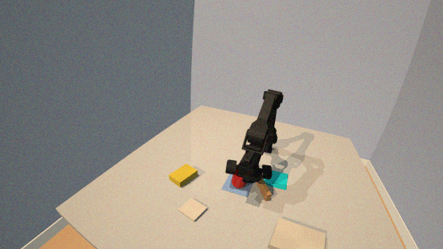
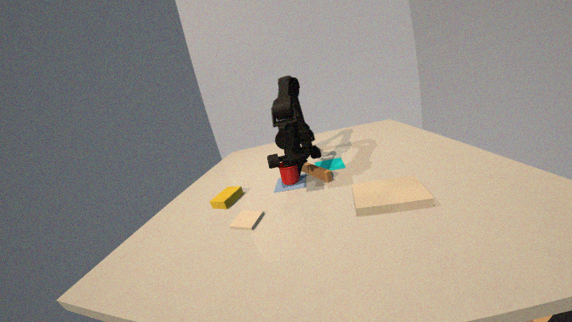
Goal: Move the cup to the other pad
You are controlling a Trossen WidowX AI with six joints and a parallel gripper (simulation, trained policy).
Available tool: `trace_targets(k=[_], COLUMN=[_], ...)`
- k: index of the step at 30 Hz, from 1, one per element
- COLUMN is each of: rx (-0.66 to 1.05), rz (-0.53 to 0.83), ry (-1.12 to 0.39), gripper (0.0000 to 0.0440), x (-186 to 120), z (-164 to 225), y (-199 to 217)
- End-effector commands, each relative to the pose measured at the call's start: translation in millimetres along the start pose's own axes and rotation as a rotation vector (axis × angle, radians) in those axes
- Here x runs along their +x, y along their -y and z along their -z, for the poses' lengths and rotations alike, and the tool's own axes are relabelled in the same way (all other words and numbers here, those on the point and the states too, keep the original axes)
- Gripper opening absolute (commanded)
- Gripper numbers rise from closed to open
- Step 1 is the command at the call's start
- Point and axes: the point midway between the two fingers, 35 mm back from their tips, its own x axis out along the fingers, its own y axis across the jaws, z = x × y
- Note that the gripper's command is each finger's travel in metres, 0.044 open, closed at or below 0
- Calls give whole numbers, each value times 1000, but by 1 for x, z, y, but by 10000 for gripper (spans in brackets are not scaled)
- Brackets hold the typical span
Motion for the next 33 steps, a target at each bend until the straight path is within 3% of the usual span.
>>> trace_targets(k=[1, 19, 33], rx=[-56, -221, -301], rz=[-12, -27, -13], ry=[-16, 17, 66], gripper=[0, 1, 0], x=[7, -37, -68], z=[4, 16, 15], y=[0, -4, -30])
